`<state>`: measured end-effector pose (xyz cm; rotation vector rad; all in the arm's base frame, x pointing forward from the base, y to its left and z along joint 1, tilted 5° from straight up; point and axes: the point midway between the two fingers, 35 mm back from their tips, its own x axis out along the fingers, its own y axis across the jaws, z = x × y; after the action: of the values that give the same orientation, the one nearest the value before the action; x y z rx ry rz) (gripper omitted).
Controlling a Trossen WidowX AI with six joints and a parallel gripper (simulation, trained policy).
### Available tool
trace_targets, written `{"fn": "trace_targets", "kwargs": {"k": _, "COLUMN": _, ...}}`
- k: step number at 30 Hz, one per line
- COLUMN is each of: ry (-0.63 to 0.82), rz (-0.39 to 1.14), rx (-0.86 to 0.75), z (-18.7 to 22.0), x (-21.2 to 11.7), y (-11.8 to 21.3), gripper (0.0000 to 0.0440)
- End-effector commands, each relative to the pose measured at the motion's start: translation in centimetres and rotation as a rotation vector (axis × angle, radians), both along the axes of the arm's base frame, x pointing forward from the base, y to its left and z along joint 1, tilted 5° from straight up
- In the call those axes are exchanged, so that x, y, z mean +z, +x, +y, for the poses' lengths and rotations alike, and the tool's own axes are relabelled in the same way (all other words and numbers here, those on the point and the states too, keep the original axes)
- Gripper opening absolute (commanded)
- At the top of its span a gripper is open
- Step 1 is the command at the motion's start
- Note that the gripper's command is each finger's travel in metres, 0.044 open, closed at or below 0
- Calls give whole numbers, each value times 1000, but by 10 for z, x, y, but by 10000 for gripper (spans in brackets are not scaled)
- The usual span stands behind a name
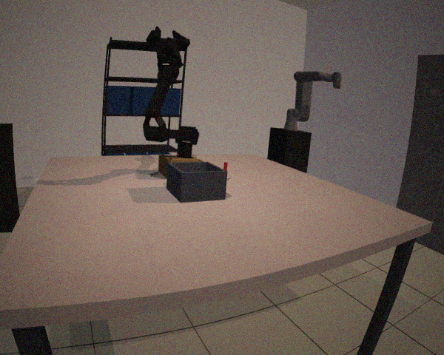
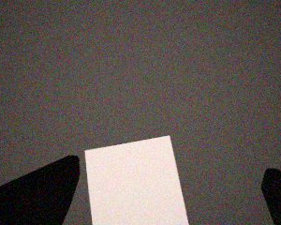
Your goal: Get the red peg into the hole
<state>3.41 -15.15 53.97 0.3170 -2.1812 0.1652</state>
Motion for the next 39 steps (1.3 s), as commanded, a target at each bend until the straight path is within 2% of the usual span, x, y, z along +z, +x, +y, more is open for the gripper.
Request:
{"fn": "trace_targets", "kwargs": {"k": 1, "ry": -23, "rz": 7, "rx": -4, "z": 4, "x": 1, "y": -2, "gripper": 417}}
{"fn": "trace_targets", "kwargs": {"k": 3, "ry": -89, "rz": 4, "rx": -5, "z": 14, "x": 2, "y": -10, "gripper": 440}}
{"fn": "trace_targets", "kwargs": {"k": 13, "ry": -434, "rz": -41, "rx": -7, "z": 75, "x": -2, "y": -54, "gripper": 440}}
{"fn": "trace_targets", "kwargs": {"k": 21, "ry": -713, "rz": -22, "rx": -17, "z": 129, "x": -15, "y": -78, "gripper": 440}}
{"fn": "trace_targets", "kwargs": {"k": 30, "ry": -1015, "rz": 66, "rx": -40, "z": 190, "x": -38, "y": -89, "gripper": 440}}
{"fn": "trace_targets", "kwargs": {"k": 39, "ry": -1291, "rz": 222, "rx": -65, "z": 246, "x": -69, "y": -85, "gripper": 440}}
